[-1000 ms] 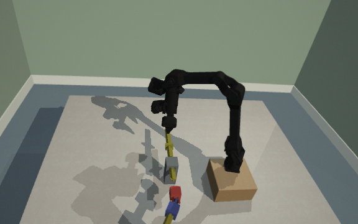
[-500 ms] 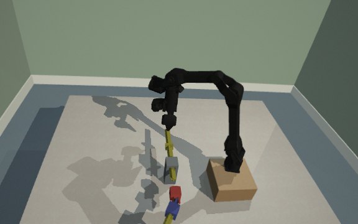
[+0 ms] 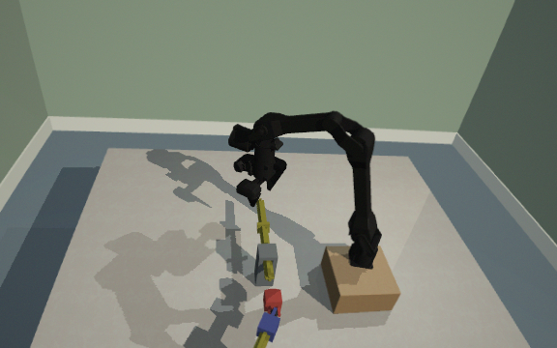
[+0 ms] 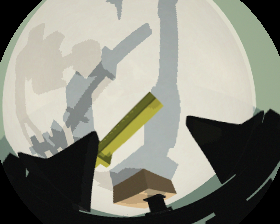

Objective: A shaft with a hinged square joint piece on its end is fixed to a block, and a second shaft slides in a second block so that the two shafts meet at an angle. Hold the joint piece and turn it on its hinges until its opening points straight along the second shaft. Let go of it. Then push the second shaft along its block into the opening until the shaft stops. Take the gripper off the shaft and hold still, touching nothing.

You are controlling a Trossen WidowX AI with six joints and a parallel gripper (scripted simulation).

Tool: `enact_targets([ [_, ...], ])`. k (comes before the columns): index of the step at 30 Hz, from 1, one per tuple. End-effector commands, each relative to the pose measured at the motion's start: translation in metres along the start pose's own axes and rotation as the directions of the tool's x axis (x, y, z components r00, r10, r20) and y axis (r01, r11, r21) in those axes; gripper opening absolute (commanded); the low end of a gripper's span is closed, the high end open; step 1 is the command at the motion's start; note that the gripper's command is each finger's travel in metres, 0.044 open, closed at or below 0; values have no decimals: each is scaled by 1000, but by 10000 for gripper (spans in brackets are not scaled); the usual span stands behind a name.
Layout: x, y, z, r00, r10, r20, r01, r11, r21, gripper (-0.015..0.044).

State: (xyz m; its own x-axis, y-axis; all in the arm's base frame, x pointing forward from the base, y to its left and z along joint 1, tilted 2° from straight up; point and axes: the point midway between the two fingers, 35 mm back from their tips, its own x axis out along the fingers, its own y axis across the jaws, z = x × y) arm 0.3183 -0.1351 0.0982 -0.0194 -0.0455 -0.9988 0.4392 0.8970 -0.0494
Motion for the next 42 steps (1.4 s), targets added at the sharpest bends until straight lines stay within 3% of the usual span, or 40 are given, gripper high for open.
enact_targets([
  [1,9,-1,-1,1000,-8,-14,10,992,128,440],
  [11,25,-1,-1,999,-18,-28,29,888,458,440],
  [23,44,-1,-2,999,-29,-45,53,630,774,440],
  [42,64,0,-2,998,-30,-46,55,612,789,440],
])
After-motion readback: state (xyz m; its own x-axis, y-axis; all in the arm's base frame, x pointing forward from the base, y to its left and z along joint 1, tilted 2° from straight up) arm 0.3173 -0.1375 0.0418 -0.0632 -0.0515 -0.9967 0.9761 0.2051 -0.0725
